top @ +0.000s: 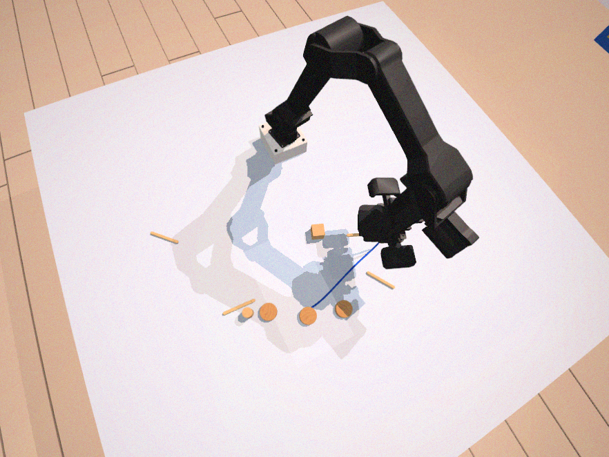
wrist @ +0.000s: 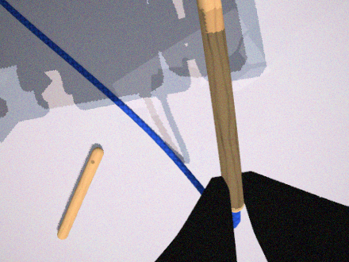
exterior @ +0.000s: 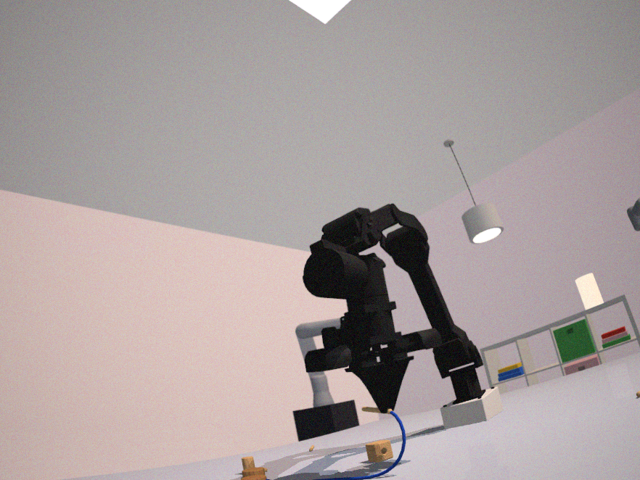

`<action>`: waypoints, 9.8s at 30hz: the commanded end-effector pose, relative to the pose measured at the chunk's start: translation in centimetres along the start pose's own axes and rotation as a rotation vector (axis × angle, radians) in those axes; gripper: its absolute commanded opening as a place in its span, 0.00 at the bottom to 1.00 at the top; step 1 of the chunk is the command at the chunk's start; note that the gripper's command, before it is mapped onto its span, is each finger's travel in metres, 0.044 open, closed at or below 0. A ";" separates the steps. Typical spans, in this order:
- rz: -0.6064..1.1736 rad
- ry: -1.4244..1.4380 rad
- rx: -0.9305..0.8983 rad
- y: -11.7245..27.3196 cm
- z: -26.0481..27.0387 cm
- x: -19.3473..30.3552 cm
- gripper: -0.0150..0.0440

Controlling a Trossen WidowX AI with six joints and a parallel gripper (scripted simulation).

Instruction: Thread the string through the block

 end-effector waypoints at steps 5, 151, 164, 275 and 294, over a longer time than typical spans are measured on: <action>0.044 0.007 0.001 -0.7 0.1 -0.2 0.25; 0.136 0.019 0.009 -6.7 -4.9 3.1 0.25; 0.134 0.019 0.009 -6.9 -4.4 1.4 0.25; 0.119 0.015 0.010 -0.3 -2.2 -10.3 0.46; 0.097 1.357 -0.081 -0.8 -1.4 -12.5 0.46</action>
Point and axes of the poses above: the point midway between the two fingers, 35 mm back from their tips, its own y axis back along the fingers, its own z axis across the jaws, x = y × z, the point moved 1 cm from there along y, back along the fingers, and after that the axes turned 11 degrees about -y, right-handed, at the moved point
